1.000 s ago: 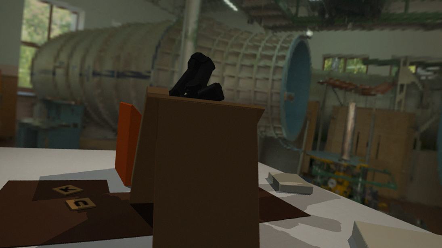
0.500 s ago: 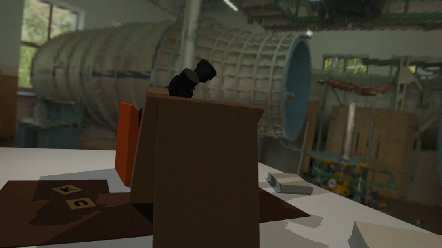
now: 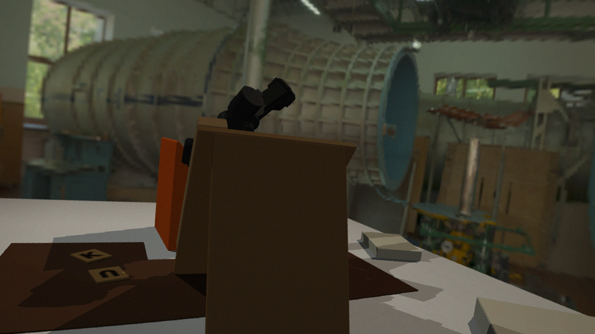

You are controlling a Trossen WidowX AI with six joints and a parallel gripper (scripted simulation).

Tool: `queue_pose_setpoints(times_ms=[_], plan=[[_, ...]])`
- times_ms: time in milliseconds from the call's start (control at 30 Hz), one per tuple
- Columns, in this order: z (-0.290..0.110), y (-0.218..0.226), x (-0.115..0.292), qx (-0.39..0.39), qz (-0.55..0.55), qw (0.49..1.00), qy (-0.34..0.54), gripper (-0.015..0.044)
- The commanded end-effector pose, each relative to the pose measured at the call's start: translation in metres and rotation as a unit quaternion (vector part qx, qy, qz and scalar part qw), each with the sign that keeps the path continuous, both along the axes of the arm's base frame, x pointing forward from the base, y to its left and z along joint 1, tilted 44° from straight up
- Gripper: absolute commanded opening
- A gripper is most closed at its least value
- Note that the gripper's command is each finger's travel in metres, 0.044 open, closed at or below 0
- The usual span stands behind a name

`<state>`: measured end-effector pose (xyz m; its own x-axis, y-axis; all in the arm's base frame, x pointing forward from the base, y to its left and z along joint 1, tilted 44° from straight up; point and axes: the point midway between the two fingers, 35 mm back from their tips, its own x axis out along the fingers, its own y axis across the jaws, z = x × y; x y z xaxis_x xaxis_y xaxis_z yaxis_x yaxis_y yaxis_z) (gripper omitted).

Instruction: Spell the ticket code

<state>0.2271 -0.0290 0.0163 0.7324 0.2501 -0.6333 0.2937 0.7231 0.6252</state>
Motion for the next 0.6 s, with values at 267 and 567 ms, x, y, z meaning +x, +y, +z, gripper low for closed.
queue_pose_setpoints(times_ms=[267,567], plan=[[0.027,-0.039,0.004,-0.180,0.291,0.935,-0.097,0.0440],[0.055,-0.065,0.004,-0.238,0.363,0.879,-0.199,0.0440]])
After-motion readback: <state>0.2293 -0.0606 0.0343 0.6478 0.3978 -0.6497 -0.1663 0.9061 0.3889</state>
